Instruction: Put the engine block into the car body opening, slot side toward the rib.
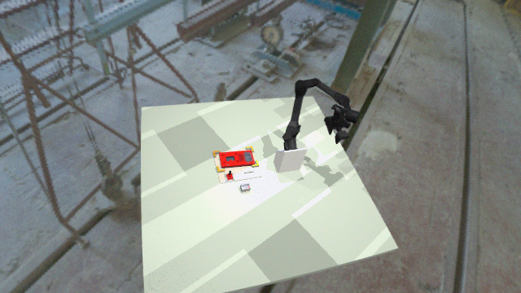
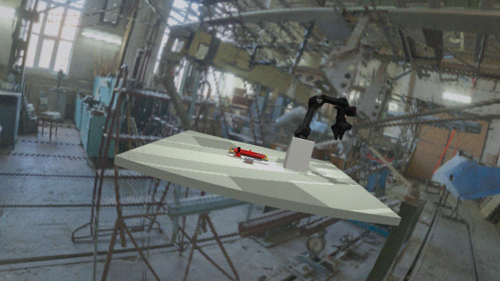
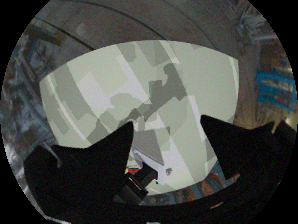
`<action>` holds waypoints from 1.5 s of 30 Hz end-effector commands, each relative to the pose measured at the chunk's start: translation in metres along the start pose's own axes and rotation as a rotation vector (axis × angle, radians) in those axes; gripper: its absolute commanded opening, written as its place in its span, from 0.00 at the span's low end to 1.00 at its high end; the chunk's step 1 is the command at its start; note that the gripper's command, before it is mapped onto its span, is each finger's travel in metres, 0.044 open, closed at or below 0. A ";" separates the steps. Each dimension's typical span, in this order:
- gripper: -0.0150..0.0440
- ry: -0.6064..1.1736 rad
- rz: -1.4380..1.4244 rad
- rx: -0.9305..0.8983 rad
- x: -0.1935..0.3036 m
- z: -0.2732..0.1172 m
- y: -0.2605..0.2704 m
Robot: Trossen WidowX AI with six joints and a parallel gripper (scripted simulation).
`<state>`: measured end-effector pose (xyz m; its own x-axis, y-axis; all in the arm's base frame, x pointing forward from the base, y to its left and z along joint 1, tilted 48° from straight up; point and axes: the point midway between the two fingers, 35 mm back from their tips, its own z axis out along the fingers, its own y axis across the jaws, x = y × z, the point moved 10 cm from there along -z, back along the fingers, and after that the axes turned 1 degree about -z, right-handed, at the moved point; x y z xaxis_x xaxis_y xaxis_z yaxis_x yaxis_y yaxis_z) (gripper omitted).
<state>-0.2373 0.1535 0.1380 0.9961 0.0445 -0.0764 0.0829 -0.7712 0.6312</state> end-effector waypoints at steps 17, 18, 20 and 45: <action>1.00 -0.085 0.143 0.121 0.087 -0.029 -0.082; 1.00 -0.083 0.141 0.128 0.091 -0.030 -0.085; 1.00 -0.078 0.137 0.140 0.100 -0.032 -0.091; 1.00 0.125 0.125 0.141 0.405 0.012 -0.139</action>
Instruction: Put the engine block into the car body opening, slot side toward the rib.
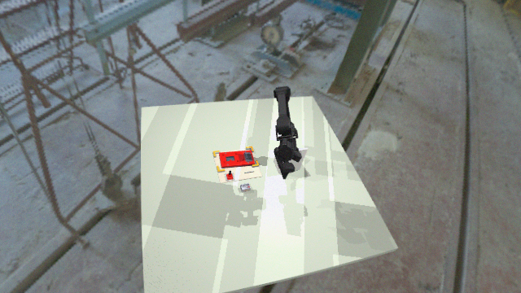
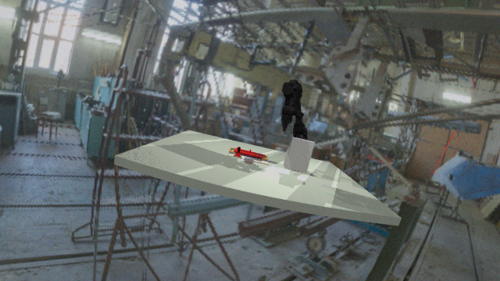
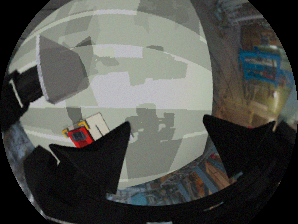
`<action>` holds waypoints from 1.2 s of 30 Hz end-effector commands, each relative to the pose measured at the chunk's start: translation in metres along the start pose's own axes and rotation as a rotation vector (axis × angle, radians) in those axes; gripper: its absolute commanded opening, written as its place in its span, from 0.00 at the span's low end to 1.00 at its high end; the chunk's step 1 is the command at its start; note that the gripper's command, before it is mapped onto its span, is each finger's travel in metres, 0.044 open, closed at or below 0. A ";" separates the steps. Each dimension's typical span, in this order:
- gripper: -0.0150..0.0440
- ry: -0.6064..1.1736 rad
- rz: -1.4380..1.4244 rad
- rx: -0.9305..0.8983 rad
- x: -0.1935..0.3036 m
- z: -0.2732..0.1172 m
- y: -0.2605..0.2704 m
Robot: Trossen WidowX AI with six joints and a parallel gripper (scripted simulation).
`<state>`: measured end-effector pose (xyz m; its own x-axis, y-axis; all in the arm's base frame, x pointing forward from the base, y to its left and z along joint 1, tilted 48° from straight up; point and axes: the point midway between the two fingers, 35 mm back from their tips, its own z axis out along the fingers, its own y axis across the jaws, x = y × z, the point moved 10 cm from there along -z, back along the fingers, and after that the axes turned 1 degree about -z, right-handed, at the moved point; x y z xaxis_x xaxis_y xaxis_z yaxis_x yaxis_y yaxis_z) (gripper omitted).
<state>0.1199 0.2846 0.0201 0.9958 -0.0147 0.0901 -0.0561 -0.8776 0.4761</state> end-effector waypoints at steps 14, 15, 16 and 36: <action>1.00 -0.002 -0.199 -0.319 0.154 0.114 0.075; 1.00 -0.002 -0.199 -0.319 0.154 0.114 0.075; 1.00 -0.002 -0.199 -0.319 0.154 0.114 0.075; 1.00 -0.002 -0.199 -0.322 0.157 0.162 0.093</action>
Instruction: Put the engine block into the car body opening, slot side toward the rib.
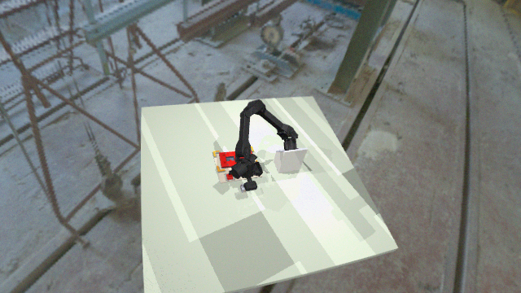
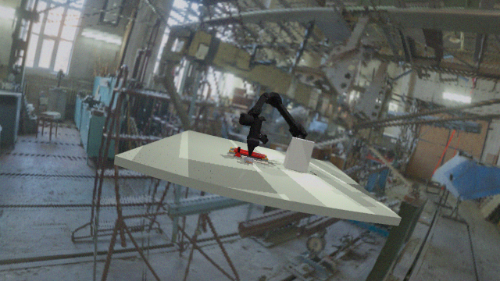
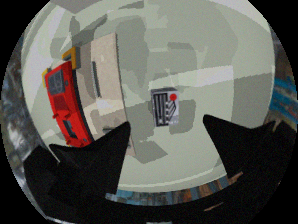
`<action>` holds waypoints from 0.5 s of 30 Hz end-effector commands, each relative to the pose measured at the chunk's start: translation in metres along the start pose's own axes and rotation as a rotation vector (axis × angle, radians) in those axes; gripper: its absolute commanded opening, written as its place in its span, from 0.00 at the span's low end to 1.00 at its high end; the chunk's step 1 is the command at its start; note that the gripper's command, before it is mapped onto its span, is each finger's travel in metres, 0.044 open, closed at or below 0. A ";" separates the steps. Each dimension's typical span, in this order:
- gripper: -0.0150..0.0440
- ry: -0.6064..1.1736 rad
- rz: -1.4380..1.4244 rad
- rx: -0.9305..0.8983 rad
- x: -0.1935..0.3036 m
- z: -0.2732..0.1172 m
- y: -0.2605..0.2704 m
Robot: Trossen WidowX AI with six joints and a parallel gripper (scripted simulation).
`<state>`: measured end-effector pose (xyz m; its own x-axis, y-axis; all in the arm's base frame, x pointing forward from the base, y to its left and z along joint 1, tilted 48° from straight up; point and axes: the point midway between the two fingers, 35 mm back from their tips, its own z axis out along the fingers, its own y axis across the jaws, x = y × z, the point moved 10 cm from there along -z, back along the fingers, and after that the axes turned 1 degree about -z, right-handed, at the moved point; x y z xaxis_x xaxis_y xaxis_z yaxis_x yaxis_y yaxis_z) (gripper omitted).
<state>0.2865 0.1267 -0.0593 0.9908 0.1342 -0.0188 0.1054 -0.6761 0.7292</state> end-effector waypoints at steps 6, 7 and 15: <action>1.00 -0.006 -0.015 -0.008 -0.004 0.013 -0.001; 1.00 -0.006 -0.015 -0.009 -0.004 0.015 -0.001; 1.00 -0.006 -0.015 -0.009 -0.004 0.028 -0.001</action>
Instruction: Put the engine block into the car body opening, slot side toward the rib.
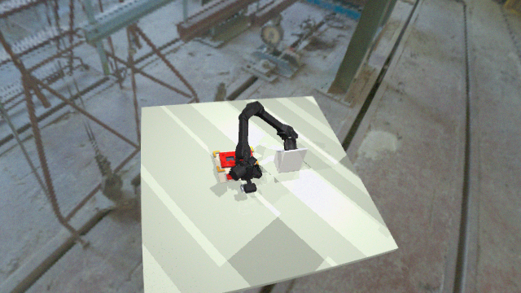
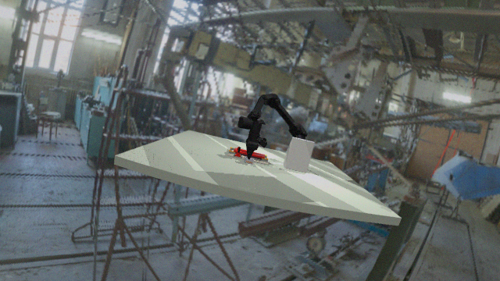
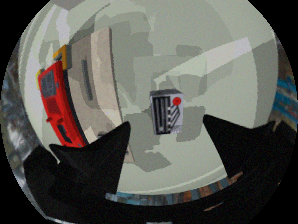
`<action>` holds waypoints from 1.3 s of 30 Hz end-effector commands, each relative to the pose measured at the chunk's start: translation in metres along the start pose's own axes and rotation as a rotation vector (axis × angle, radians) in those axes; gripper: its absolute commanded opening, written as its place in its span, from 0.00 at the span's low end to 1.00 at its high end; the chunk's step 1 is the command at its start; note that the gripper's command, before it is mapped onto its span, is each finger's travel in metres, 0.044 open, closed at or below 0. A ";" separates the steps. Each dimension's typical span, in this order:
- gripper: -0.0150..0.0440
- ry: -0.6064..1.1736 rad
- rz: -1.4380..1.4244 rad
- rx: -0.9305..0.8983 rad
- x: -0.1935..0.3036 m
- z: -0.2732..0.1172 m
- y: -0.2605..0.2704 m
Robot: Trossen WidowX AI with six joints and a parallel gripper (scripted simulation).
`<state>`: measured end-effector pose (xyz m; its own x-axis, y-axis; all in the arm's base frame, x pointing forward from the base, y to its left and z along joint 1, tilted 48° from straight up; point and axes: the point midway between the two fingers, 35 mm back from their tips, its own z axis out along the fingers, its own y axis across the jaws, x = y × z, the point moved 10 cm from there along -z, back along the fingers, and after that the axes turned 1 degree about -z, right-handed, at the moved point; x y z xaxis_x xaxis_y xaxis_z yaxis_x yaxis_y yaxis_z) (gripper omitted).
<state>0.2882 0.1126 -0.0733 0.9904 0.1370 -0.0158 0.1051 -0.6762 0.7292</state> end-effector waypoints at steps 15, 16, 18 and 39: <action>0.51 -0.010 -0.015 -0.010 -0.005 0.012 0.000; 0.50 -0.010 -0.015 -0.010 -0.005 0.012 0.000; 0.48 -0.010 -0.015 -0.010 -0.005 0.012 0.000; 0.25 -0.004 -0.010 0.003 0.003 -0.030 -0.002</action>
<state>0.2851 0.1286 -0.0618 0.9884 0.1454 -0.0437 0.1305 -0.6662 0.7342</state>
